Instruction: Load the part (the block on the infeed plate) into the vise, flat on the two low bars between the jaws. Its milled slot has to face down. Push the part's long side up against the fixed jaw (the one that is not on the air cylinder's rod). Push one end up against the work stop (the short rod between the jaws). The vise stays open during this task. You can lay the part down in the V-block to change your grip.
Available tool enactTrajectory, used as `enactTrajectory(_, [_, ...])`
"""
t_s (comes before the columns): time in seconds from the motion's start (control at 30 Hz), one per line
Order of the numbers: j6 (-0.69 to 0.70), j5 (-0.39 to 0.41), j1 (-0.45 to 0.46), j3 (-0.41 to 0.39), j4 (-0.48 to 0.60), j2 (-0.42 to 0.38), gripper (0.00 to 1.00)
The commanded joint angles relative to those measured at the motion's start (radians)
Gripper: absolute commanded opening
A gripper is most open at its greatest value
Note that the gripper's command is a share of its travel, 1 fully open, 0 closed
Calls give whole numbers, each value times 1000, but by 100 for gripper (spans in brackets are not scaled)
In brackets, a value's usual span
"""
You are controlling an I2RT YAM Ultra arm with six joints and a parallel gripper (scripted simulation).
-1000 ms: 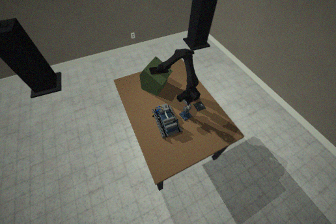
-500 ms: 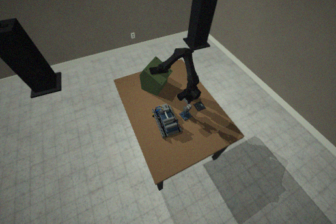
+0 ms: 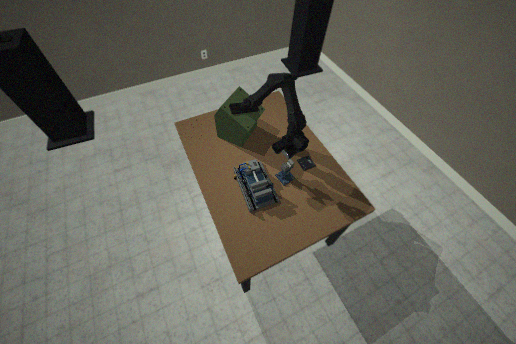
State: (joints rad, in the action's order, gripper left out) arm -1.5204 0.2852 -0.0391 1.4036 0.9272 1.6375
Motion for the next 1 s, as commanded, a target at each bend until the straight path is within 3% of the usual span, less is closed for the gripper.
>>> enactTrajectory(0.0, [6, -2, 20, 47, 23, -45, 0])
enactTrajectory(0.73, [50, 3, 31, 58, 27, -34, 0])
enactTrajectory(0.87, [78, 7, 40, 68, 31, 4, 0])
enactTrajectory(0.97, [86, 5, 42, 71, 32, -23, 0])
